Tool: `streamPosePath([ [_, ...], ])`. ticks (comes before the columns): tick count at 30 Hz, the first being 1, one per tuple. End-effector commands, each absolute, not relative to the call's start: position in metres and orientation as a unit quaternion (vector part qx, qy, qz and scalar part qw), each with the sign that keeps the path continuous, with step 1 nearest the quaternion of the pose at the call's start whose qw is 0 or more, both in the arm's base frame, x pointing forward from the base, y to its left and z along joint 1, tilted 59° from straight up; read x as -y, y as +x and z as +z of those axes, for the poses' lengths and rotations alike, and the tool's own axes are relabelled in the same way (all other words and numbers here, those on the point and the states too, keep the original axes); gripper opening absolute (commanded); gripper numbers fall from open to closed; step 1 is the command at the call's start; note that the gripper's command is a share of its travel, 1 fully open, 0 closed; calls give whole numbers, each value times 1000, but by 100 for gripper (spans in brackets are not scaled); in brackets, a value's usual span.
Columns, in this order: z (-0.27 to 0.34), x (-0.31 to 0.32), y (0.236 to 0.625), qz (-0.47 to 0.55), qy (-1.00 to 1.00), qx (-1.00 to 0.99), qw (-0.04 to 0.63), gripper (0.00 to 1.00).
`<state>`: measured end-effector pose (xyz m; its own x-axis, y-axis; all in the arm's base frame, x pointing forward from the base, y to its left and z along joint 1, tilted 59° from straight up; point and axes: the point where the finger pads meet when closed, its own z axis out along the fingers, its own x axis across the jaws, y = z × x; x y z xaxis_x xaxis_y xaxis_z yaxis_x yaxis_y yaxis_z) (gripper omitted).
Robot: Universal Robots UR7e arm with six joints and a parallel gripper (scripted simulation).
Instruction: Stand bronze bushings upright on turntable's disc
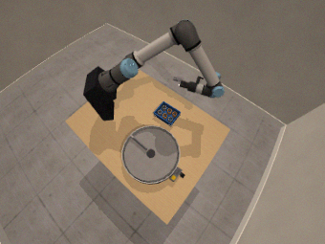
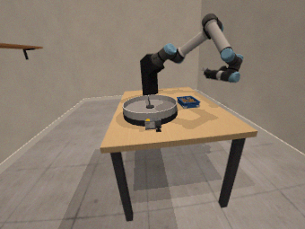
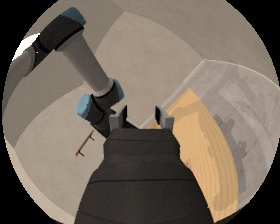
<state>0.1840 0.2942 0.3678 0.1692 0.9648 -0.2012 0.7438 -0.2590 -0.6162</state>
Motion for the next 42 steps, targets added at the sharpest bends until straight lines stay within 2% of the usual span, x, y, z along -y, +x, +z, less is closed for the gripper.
streamPosePath([
  [1, 368, -294, 184, 286, -740, 577, 193, 100],
  [26, 366, -293, 187, 283, -739, 578, 198, 100],
  [34, 359, -290, 196, 271, -738, 580, 216, 100],
  [42, 338, -278, 221, 233, -732, 584, 260, 100],
])
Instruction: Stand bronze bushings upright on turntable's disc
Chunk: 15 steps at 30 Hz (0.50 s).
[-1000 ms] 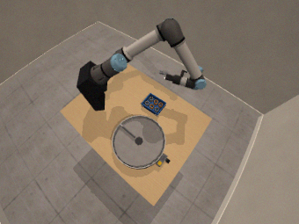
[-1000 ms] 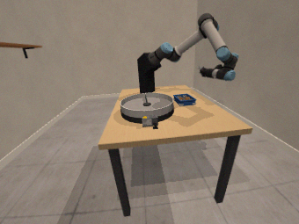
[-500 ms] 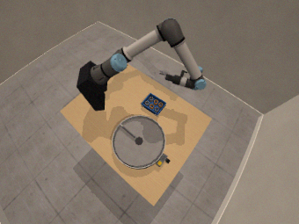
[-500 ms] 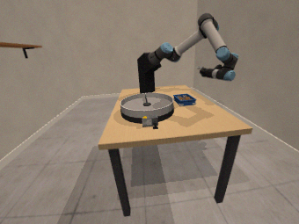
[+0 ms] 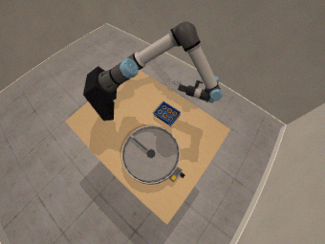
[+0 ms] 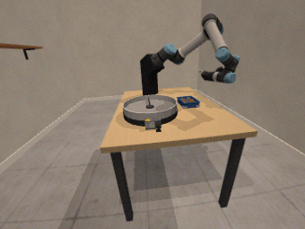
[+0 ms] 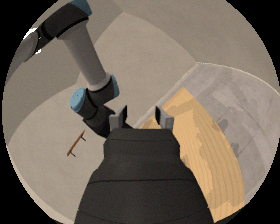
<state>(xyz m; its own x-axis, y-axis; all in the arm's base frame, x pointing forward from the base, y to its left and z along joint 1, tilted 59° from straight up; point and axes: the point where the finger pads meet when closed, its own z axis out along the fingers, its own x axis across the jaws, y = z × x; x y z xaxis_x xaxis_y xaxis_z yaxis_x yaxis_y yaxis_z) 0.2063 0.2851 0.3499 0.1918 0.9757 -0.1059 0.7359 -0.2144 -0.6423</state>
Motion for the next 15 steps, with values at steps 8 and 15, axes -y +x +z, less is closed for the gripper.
streamPosePath([
  [8, 309, -258, 253, 171, -724, 590, 312, 100],
  [15, 278, -231, 285, 91, -715, 597, 354, 100],
])
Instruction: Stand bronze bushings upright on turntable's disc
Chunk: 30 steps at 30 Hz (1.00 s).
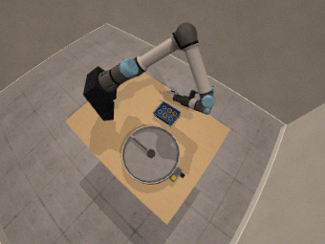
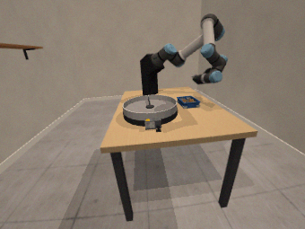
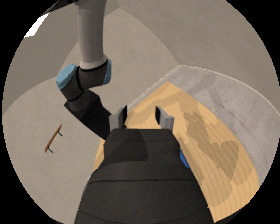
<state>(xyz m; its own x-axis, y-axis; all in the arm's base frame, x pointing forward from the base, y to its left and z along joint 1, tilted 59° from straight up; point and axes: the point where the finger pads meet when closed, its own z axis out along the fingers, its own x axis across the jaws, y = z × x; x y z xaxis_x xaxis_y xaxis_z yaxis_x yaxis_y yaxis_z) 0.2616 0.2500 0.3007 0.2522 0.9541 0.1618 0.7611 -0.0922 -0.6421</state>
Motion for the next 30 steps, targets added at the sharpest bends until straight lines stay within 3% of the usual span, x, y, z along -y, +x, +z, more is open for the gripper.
streamPosePath([
  [1, 273, -226, 290, 77, -713, 597, 359, 100],
  [18, 218, -168, 334, -86, -693, 607, 379, 100],
  [30, 171, -110, 360, -235, -673, 613, 340, 100],
])
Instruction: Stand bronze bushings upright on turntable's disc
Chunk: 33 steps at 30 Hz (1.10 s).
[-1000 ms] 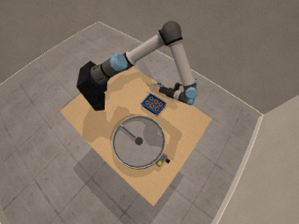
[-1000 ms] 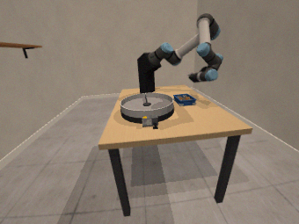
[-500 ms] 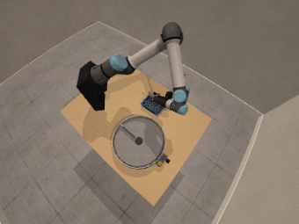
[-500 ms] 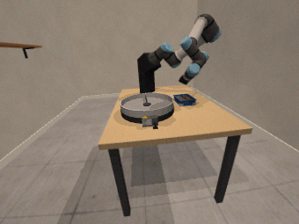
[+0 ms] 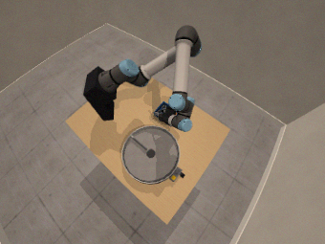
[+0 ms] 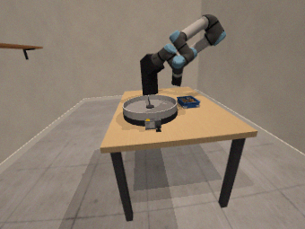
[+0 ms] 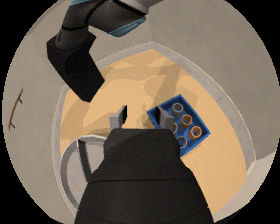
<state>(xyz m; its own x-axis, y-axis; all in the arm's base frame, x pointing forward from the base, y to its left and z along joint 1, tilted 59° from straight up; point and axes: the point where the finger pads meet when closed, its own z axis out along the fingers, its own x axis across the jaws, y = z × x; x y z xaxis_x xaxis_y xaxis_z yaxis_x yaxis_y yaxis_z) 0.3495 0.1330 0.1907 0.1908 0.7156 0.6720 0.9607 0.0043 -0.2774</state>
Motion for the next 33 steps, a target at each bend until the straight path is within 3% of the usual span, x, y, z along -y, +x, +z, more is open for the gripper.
streamPosePath([
  [1, 166, -103, 363, -251, -671, 614, 332, 100],
  [15, 129, -49, 376, -368, -651, 617, 246, 100],
  [21, 108, -16, 380, -426, -637, 619, 172, 100],
  [33, 89, 18, 381, -471, -623, 619, 84, 100],
])
